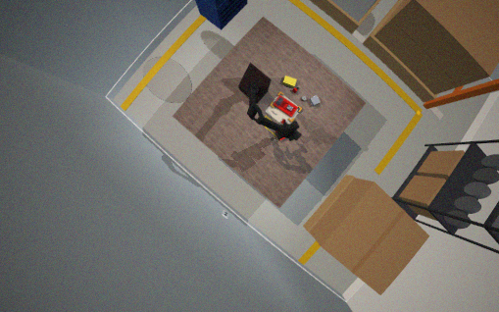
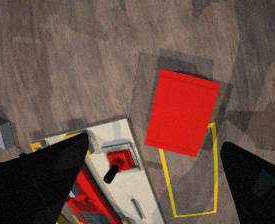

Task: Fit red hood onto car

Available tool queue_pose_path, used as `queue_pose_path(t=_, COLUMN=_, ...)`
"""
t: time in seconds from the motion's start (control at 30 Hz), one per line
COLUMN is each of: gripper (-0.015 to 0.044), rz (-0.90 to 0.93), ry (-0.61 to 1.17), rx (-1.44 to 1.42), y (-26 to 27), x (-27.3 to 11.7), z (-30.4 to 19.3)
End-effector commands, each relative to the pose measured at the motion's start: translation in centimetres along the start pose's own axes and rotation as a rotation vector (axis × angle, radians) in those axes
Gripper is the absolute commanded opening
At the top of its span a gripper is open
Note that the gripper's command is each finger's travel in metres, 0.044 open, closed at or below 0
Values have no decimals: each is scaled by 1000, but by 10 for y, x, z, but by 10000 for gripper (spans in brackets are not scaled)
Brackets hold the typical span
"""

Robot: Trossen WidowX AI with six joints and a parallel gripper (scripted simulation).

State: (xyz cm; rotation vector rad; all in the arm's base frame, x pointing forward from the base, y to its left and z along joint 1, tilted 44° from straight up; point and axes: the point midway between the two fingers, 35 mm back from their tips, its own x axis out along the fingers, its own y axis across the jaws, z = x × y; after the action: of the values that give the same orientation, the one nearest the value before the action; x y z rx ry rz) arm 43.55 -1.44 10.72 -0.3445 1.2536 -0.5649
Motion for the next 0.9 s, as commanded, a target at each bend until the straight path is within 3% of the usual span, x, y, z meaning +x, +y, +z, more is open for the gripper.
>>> queue_pose_path(t=0.0, gripper=440, rz=-162, ry=56, rx=134, y=-22, x=30, z=-4)
queue_pose_path(t=0.87, gripper=440, rz=-162, ry=56, rx=134, y=-22, x=43, z=-6)
